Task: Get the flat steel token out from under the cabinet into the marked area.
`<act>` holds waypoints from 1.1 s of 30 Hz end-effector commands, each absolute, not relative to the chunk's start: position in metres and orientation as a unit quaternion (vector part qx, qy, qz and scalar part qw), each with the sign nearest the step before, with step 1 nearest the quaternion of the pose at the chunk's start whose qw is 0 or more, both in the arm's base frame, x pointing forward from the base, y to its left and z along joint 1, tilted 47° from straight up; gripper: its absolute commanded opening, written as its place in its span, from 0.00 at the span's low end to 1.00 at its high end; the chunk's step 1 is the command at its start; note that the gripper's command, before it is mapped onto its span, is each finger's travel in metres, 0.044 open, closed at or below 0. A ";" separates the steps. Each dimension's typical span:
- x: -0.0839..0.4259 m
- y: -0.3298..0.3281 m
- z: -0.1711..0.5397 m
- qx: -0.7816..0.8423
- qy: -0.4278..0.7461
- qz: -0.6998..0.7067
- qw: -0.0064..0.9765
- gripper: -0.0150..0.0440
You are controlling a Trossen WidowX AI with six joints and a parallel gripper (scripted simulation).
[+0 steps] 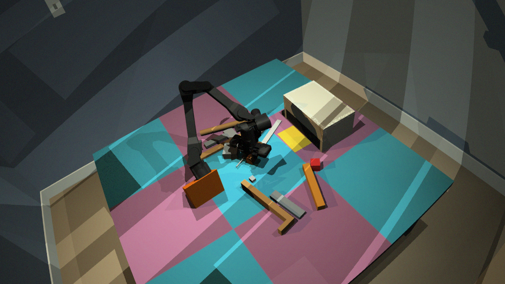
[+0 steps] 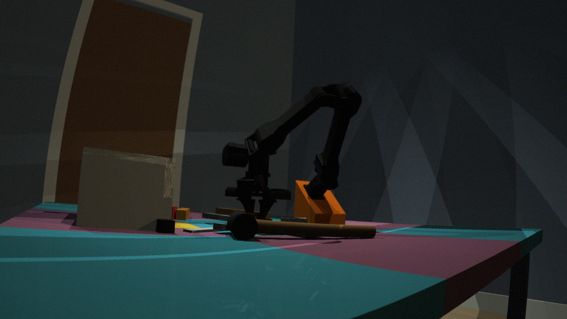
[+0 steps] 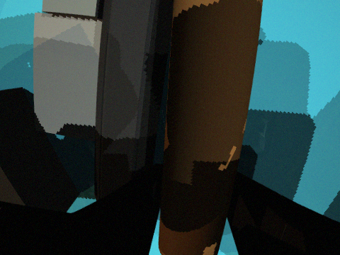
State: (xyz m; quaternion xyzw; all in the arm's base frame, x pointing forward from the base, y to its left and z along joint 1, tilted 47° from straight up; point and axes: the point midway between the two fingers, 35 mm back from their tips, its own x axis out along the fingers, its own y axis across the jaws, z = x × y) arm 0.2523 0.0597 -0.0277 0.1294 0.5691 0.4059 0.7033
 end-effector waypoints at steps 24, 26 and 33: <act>0.249 0.068 -0.019 0.129 0.563 0.412 0.705 0.25; 0.249 0.068 -0.019 0.129 0.563 0.412 0.705 0.25; 0.248 0.070 -0.017 0.129 0.563 0.412 0.705 0.25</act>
